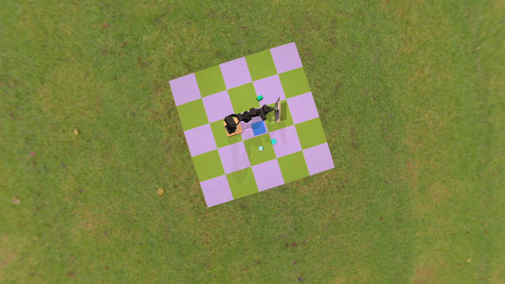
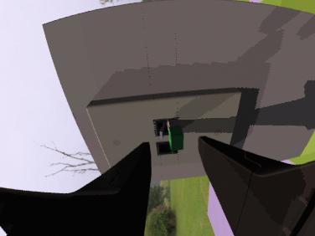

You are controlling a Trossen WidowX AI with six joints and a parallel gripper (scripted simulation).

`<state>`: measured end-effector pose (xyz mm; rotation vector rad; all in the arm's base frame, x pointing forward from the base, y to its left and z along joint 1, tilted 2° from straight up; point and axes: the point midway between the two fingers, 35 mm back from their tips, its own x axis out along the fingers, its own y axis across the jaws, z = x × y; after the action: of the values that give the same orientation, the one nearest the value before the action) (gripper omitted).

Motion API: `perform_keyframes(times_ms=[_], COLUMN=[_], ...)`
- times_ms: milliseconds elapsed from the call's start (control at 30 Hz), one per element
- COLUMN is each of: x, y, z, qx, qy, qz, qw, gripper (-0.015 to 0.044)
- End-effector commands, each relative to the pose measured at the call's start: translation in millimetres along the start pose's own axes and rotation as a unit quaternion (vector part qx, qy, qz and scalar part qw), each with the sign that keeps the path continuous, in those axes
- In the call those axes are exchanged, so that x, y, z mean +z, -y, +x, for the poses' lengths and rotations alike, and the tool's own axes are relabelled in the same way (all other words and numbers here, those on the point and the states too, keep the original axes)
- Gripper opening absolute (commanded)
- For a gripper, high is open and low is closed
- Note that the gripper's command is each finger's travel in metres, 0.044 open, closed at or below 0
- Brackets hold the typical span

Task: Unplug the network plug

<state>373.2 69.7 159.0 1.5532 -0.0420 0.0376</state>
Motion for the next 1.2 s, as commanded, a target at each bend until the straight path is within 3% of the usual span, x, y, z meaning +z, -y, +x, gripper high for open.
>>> perform_keyframes(times_ms=[0,200,267,767,1167], x=[1.5,4.2,4.2,4.2,3.0], y=[-0.1,0.1,0.1,0.1,0.3], z=[7.7,14.5,14.5,14.5,8.4], qx=[0.0,0.001,0.001,0.001,0.0], qy=[-0.001,-0.001,-0.001,-0.001,-0.001], qz=[0.003,0.003,0.003,0.003,0.003], qw=[1.0,1.0,1.0,1.0,1.0], gripper=[0.0156,0.0156,0.0104,0.0004,0.0])
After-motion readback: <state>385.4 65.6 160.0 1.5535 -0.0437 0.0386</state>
